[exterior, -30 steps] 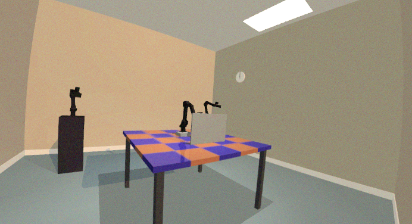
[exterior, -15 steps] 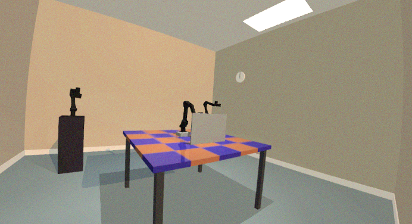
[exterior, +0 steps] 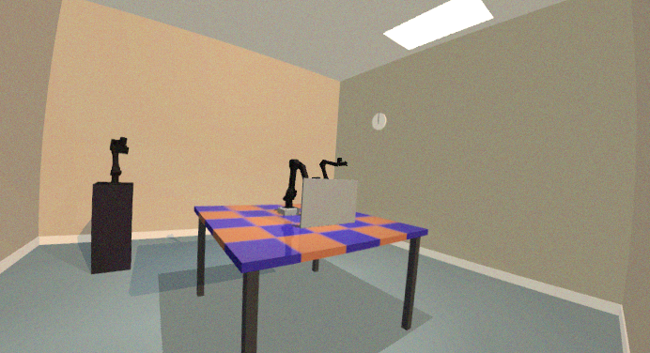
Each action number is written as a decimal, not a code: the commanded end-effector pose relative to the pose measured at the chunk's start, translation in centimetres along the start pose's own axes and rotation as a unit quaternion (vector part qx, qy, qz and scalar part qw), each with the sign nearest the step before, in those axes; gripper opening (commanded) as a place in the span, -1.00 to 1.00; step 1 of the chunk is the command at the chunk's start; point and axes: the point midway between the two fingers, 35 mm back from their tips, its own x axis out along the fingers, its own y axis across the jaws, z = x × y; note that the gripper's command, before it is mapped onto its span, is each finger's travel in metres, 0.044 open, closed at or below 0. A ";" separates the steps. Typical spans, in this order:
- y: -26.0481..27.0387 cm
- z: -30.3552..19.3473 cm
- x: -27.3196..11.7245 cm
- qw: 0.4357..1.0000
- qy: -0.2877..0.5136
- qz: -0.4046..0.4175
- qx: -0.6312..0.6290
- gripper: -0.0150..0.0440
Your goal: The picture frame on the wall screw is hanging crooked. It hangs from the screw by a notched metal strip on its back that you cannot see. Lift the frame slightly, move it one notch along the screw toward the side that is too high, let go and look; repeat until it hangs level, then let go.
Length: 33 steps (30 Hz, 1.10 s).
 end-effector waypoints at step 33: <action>0.0 -0.1 0.0 1.000 0.003 -0.001 0.003 -0.49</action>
